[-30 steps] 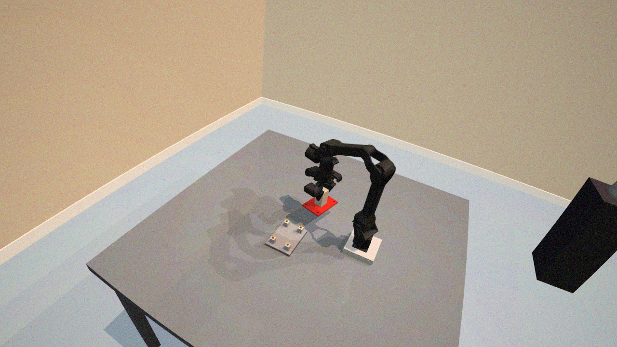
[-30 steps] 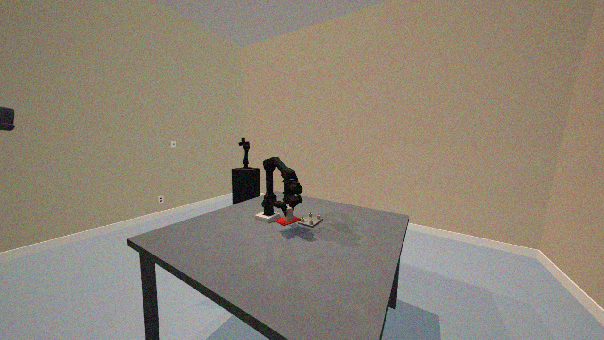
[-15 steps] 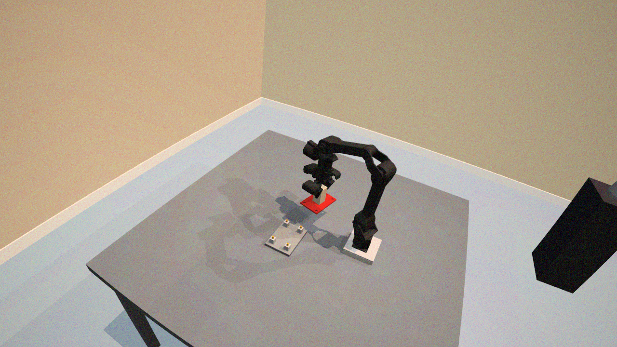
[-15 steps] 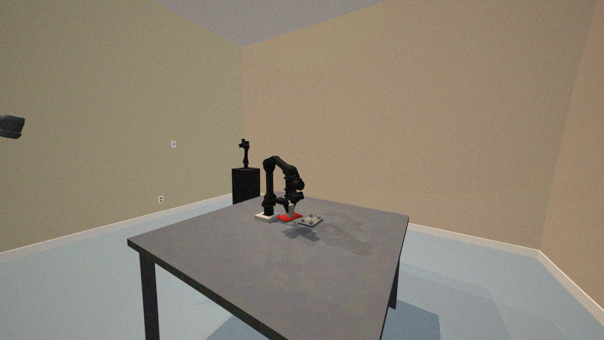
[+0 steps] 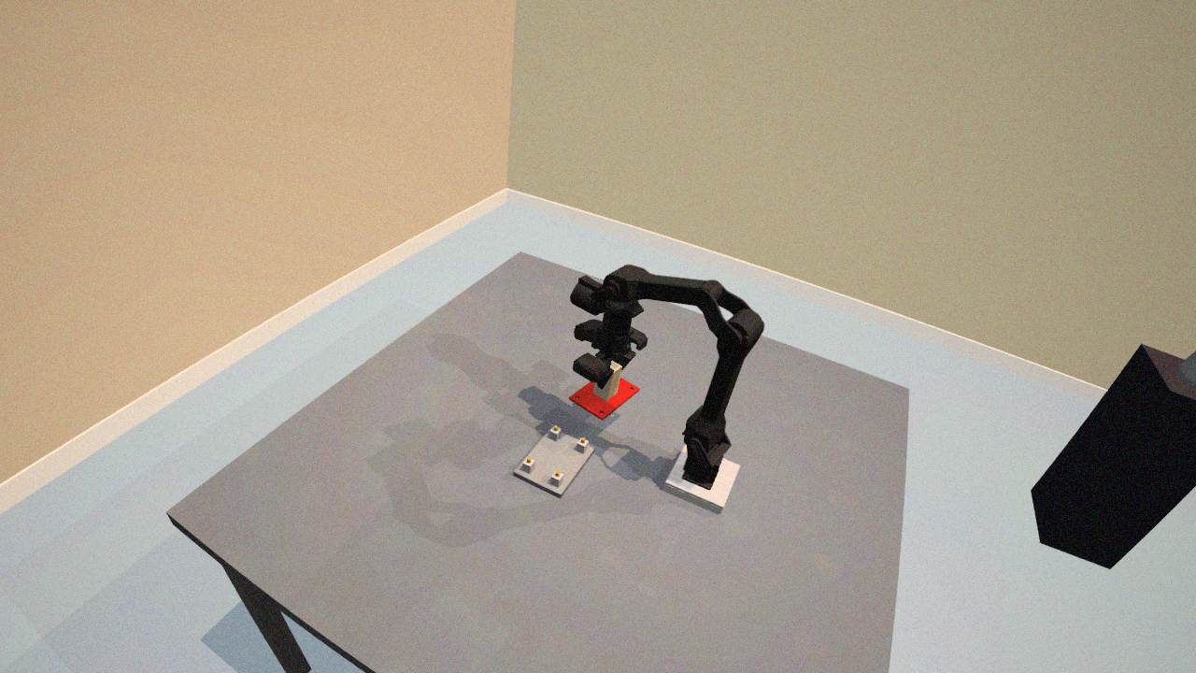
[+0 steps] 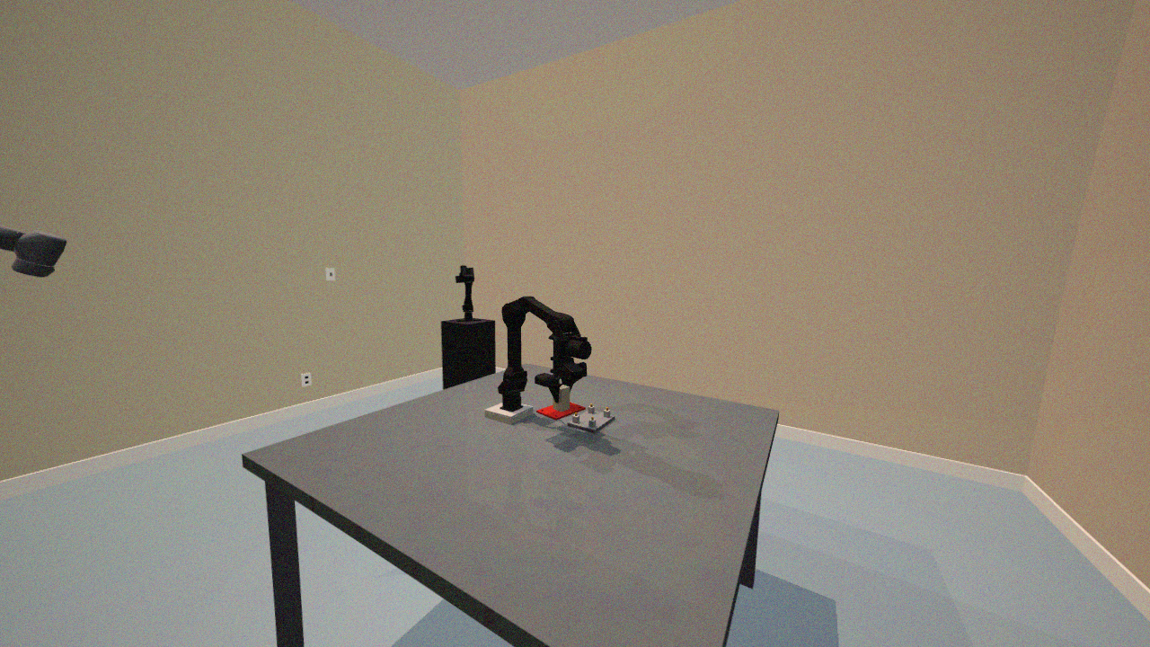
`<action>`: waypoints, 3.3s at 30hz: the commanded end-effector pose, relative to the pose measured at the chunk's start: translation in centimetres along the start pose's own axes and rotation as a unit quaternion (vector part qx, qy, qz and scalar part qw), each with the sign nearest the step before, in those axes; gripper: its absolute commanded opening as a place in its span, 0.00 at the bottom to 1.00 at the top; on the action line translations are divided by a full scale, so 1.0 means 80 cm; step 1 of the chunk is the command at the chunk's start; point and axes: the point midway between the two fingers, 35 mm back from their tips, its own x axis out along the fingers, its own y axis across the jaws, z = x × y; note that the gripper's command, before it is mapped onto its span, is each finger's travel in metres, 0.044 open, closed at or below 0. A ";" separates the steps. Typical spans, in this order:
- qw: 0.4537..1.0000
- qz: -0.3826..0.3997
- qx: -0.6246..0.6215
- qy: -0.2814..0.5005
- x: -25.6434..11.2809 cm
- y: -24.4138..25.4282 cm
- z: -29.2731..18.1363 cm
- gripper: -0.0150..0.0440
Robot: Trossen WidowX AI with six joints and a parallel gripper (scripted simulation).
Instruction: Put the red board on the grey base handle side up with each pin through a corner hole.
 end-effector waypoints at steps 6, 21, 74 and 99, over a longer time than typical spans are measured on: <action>1.000 0.004 -0.008 0.006 0.002 0.024 0.004 0.25; 1.000 0.007 -0.029 0.009 0.002 0.068 0.007 0.25; 0.995 0.011 -0.102 0.001 -0.003 0.200 -0.008 0.25; 0.995 0.011 -0.099 0.001 0.023 0.205 -0.010 0.25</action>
